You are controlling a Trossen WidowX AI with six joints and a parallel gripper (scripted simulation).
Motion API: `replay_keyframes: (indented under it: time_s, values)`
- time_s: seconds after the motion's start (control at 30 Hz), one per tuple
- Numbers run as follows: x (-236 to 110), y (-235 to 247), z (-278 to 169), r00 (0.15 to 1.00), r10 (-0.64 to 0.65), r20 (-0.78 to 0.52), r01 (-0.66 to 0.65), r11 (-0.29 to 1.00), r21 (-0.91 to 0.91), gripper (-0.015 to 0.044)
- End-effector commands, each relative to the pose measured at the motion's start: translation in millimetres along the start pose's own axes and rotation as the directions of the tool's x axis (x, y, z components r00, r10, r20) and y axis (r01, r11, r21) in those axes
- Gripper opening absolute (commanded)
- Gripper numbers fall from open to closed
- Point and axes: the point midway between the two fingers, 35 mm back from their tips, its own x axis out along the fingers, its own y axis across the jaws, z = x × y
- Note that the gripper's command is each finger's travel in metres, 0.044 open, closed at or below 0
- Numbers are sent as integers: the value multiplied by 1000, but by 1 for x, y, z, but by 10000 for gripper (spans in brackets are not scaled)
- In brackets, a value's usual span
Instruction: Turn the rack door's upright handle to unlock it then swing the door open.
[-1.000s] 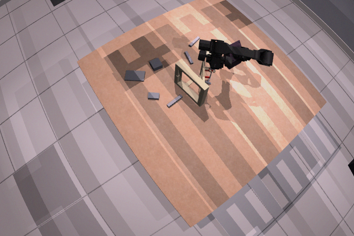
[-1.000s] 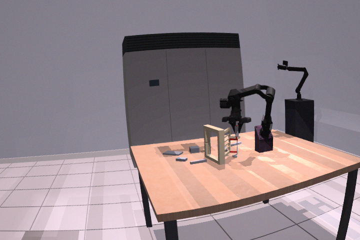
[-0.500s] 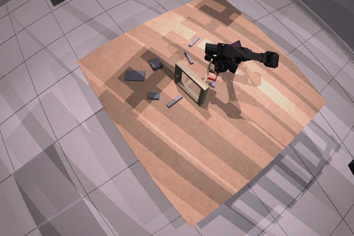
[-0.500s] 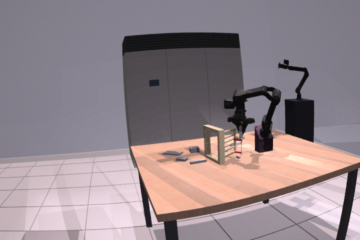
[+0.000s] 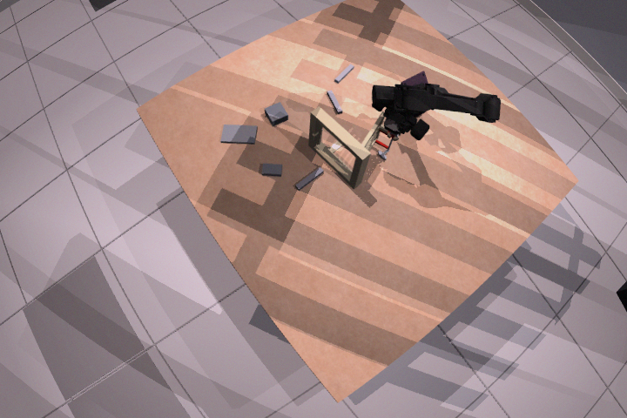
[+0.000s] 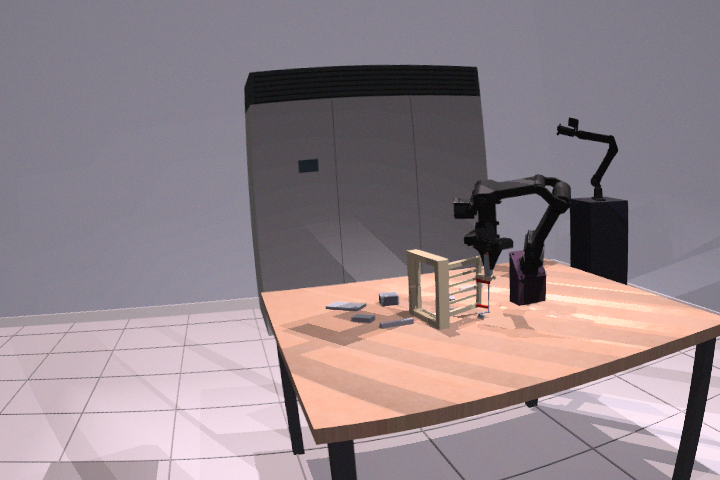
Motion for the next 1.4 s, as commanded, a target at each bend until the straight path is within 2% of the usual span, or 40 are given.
replay_keyframes:
  time_s: [0.0,0.53,1.07,1.37]
  values:
    - [0,10,2,1000,0,6,0,997,80,18]
    - [-1,40,12,1000,1,6,-3,960,281,18]
    - [0,41,12,1000,1,6,-3,957,289,18]
    - [0,41,12,1000,1,6,-3,957,289,254]
